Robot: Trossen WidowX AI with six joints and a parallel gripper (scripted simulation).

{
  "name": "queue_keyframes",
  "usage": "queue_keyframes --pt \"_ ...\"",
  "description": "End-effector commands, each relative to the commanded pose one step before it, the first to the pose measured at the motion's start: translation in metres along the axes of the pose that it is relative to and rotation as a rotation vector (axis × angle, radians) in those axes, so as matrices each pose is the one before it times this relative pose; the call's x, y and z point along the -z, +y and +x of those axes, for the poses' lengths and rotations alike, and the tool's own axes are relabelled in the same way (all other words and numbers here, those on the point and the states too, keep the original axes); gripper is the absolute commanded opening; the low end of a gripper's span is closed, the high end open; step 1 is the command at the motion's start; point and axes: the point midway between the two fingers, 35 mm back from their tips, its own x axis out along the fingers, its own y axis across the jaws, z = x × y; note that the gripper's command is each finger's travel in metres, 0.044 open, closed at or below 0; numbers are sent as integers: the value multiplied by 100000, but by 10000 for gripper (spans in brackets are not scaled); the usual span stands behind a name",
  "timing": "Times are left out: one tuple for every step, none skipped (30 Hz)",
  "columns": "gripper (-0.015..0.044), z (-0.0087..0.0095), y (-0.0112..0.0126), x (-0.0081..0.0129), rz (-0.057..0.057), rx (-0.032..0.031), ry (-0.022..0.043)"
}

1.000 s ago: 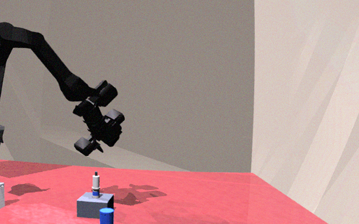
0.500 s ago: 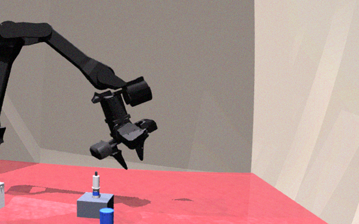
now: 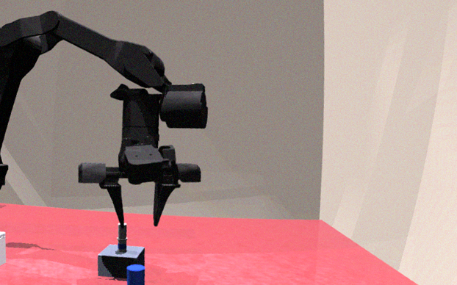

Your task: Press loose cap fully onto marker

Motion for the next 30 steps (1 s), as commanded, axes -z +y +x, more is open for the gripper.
queue_keyframes --pt "245 272 -280 -190 -1173 1823 297" --pt "245 847 25 -16 0 -1 0" --pt "245 1264 -3 0 0 2 1" --pt "245 836 -29 17 0 4 2" --pt "245 278 -14 9 0 2 1" --pt "245 0 0 0 0 0 0" --pt "245 0 0 0 0 0 0" --pt "245 0 0 0 0 0 0" --pt "245 121 -5 -8 0 1 0" --pt "245 362 -18 -23 0 2 -1" --pt "245 541 -34 -30 0 4 -2" --pt "245 360 -28 -17 0 3 -1" --pt "245 120 -10 -5 0 1 0" --pt "245 0 0 0 0 0 0" --pt "245 27 1 -1 2 3 0" --pt "245 82 4 -3 6 8 -1" --pt "245 136 6 -5 10 14 -1" --pt "245 165 6 -6 12 17 -2" --pt "245 165 5 -5 12 17 -1" --pt "245 165 5 -5 12 17 -1" --pt "245 164 4 -4 12 17 -1" --pt "245 164 3 -4 12 17 -1" --pt "245 164 2 -3 12 17 -1" --pt "245 164 2 -3 12 18 -1" --pt "245 160 4 -5 -4 -6 0" --pt "245 160 4 -4 -4 -6 0" --pt "245 160 3 -4 -4 -6 1" --pt "245 160 2 -3 -4 -6 1" --pt "245 160 1 -3 -4 -5 1" --pt "245 160 1 -3 -4 -5 1"
